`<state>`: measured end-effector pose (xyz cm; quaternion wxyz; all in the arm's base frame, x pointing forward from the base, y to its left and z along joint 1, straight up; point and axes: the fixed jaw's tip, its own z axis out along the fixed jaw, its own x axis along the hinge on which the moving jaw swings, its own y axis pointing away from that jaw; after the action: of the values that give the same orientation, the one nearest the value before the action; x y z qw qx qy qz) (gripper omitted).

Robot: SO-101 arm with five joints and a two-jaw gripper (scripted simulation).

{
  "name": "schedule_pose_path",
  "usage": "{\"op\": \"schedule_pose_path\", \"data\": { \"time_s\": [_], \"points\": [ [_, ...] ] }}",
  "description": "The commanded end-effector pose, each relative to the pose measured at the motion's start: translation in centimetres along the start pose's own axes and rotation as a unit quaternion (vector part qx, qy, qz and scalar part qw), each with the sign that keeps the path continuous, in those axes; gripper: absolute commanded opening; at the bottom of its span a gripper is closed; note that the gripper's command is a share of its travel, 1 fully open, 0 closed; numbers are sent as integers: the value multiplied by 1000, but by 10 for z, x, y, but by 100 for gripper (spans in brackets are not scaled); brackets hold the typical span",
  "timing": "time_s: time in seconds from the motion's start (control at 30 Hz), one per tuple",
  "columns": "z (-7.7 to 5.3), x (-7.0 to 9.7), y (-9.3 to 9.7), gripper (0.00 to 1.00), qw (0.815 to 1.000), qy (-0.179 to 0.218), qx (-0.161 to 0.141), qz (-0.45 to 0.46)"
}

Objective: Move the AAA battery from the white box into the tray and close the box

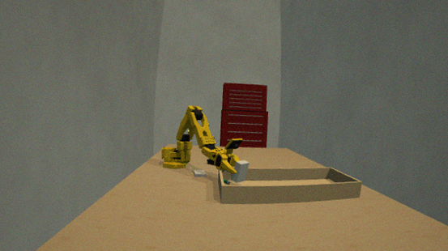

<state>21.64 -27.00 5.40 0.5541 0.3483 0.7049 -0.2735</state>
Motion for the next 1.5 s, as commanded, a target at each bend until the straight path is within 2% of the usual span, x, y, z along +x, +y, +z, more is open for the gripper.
{"op": "schedule_pose_path", "data": {
  "time_s": [0.0, 0.7, 1.47],
  "points": [
    [2, -23, -2, 19, 999, -32, 3, 5],
    [5, -37, -2, 19, 999, -32, 2, 7],
    [7, -68, 0, 19, 999, -32, 0, 12]
  ]
}}
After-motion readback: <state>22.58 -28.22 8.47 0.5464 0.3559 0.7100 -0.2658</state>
